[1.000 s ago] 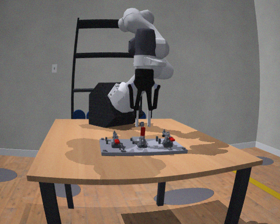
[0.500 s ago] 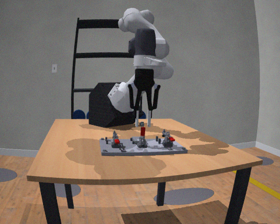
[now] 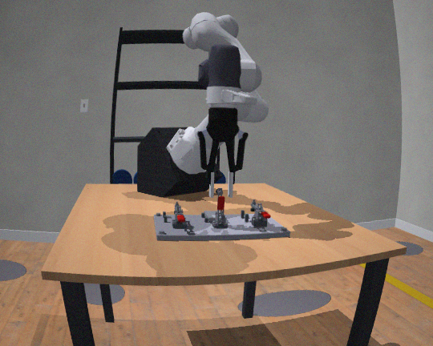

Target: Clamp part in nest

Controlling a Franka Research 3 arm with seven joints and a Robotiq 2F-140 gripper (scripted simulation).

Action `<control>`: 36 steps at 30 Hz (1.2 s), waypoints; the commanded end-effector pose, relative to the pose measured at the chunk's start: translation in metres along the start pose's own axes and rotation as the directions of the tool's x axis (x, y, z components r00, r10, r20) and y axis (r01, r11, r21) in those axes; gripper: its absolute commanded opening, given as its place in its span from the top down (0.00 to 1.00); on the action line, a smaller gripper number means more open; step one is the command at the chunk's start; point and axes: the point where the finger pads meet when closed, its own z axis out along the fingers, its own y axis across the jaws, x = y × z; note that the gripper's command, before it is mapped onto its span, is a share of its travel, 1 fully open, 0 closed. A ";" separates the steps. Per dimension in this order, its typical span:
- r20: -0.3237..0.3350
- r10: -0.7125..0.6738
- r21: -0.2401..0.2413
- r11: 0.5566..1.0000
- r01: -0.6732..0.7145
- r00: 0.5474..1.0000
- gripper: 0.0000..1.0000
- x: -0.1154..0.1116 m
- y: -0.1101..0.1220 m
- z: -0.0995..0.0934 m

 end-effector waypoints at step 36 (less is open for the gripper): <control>-0.001 -0.001 0.001 1.000 0.001 1.000 1.00 0.000 -0.002 0.035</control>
